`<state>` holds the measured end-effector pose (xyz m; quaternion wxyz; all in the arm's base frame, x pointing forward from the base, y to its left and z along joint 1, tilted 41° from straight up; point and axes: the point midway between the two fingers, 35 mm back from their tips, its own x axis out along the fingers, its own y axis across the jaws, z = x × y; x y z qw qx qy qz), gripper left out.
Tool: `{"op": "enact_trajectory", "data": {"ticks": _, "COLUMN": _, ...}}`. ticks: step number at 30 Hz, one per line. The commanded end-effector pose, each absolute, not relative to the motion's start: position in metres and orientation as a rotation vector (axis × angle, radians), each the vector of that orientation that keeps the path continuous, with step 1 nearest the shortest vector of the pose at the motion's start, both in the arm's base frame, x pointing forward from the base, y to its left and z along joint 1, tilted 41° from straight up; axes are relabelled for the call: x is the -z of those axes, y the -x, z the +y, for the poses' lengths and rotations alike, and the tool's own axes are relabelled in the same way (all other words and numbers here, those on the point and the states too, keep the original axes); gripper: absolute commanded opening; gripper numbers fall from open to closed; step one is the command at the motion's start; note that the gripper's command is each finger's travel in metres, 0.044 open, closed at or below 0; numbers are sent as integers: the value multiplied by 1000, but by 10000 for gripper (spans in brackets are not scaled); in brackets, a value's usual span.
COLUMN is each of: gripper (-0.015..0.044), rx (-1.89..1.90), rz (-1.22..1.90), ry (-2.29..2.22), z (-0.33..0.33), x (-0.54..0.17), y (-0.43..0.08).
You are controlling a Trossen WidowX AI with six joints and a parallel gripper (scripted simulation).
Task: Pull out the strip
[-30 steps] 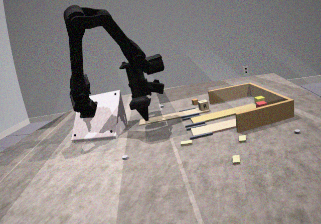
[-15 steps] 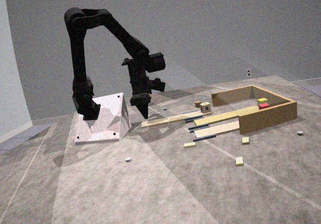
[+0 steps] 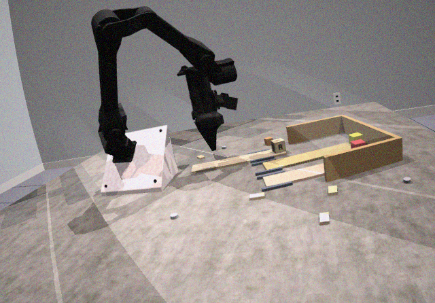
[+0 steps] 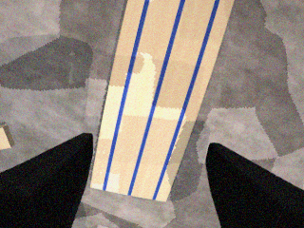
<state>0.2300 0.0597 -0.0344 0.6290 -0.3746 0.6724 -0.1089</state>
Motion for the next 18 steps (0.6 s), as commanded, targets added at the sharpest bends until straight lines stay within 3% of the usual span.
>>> {"op": "enact_trajectory", "data": {"ticks": 1, "gripper": 341, "rx": 245, "rz": 1544, "ry": 873, "z": 63, "x": 35, "y": -245}}
{"op": "enact_trajectory", "data": {"ticks": 5, "gripper": 440, "rx": 245, "rz": 1543, "ry": 872, "z": 68, "x": 34, "y": -259}}
{"op": "enact_trajectory", "data": {"ticks": 18, "gripper": 440, "rx": 246, "rz": 1540, "ry": 871, "z": 84, "x": 32, "y": -308}}
